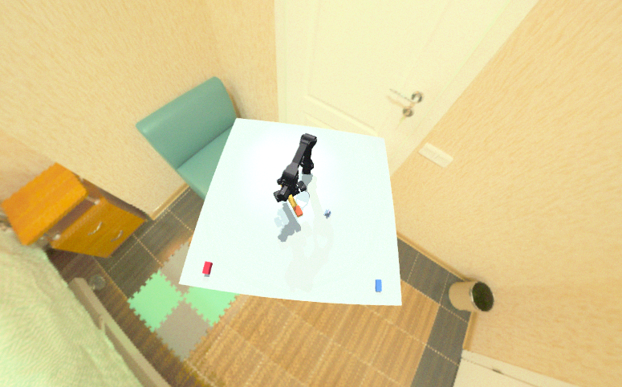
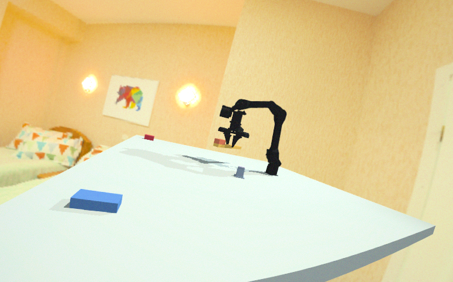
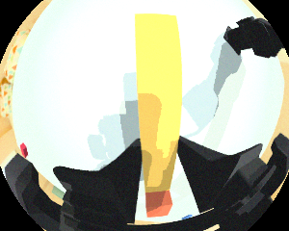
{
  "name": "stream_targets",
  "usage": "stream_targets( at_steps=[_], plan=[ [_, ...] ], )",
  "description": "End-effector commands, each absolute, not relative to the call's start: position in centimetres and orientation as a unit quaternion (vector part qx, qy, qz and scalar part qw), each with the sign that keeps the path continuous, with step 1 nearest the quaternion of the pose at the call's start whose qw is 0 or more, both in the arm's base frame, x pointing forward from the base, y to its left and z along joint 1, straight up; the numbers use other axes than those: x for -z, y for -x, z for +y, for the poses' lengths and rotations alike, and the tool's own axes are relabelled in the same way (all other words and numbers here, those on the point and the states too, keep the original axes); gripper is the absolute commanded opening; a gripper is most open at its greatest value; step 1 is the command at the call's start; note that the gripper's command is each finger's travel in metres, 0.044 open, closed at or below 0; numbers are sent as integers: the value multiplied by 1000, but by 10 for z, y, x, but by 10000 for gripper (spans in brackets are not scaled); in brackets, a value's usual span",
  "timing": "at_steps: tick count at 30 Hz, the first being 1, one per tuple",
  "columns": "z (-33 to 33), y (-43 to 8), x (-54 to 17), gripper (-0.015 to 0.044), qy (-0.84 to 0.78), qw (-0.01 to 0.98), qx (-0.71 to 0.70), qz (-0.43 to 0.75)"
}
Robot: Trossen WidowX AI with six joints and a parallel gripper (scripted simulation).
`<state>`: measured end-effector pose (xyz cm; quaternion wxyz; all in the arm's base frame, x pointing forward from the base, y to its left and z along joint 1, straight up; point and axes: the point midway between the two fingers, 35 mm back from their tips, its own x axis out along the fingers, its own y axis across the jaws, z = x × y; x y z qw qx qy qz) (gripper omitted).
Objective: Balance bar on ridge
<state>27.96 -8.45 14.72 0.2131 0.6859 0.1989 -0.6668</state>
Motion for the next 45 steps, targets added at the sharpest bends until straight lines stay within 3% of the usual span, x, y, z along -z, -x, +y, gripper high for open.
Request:
stream_targets(
  at_steps=[1,45],
  plan=[
    [-73,-285,-147,0,-682,221,665,211],
    [88,-307,-149,0,-620,361,599,356]
  ],
)
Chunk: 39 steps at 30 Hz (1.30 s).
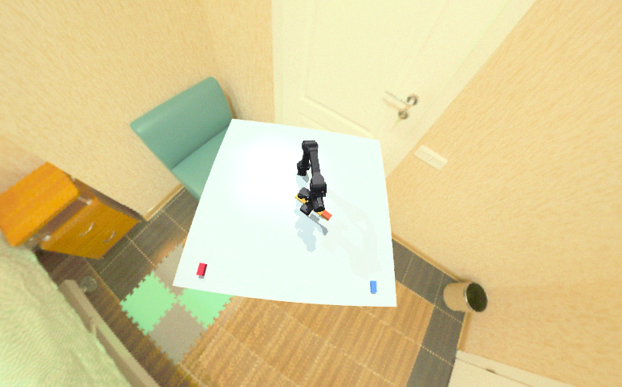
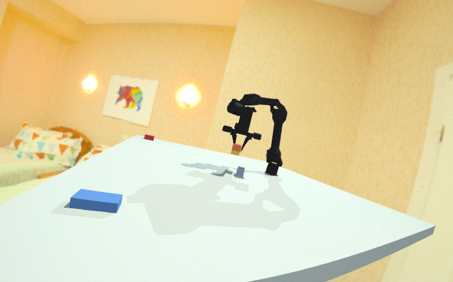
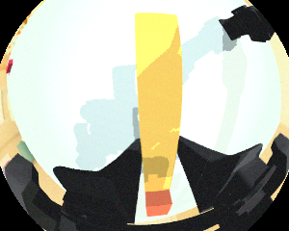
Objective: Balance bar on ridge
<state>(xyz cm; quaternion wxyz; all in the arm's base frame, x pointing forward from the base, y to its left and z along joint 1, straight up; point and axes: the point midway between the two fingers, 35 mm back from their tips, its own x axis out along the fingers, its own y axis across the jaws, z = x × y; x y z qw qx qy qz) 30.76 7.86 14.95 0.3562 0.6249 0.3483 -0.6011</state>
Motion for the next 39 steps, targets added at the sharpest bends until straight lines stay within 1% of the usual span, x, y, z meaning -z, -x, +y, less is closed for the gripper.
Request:
stream_targets(
  at_steps=[1,14,39],
  plan=[
    [92,-307,-149,0,-618,364,597,359],
    [138,-302,-150,0,-594,403,571,399],
    [140,-305,-113,0,-593,404,570,400]
  ],
)
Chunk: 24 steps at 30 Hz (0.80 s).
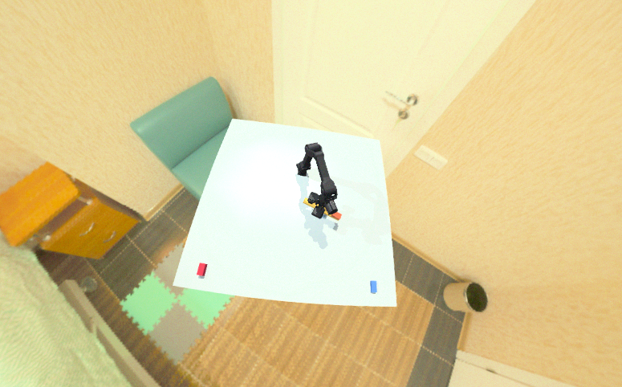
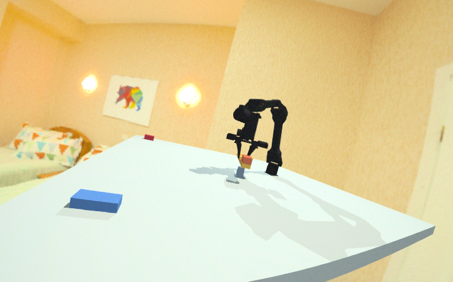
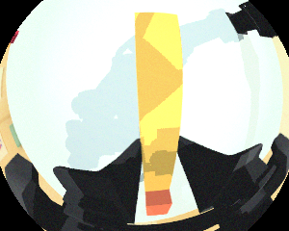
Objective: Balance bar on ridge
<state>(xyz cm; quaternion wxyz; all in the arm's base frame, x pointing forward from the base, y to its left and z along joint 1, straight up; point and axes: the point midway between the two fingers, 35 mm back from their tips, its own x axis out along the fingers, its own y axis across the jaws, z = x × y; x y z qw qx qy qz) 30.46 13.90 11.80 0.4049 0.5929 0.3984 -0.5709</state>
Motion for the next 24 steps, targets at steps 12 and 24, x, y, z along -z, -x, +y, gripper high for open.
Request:
stream_targets(
  at_steps=[12,24],
  plan=[
    [139,-306,-107,0,-592,405,570,401],
    [139,-305,-106,0,-592,405,570,401]
  ],
)
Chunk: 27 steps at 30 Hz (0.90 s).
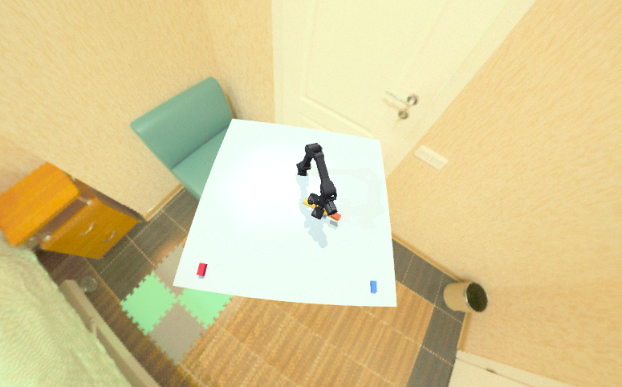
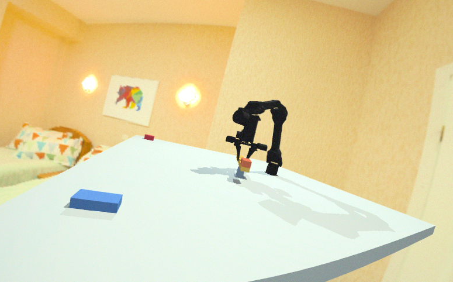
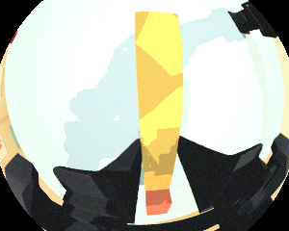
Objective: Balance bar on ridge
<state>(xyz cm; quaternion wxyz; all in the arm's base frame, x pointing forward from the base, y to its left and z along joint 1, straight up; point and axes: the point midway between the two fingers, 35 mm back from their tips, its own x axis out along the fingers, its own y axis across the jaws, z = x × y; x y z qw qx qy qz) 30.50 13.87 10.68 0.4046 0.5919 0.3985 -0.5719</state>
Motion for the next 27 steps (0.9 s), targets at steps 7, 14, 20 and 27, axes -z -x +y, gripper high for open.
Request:
stream_targets(
  at_steps=[7,14,20,27],
  plan=[
    [139,-306,-106,0,-592,405,570,401],
    [140,-306,-105,0,-592,405,570,401],
    [140,-306,-105,0,-592,405,570,401],
    [140,-306,-104,0,-592,405,570,401]
  ],
)
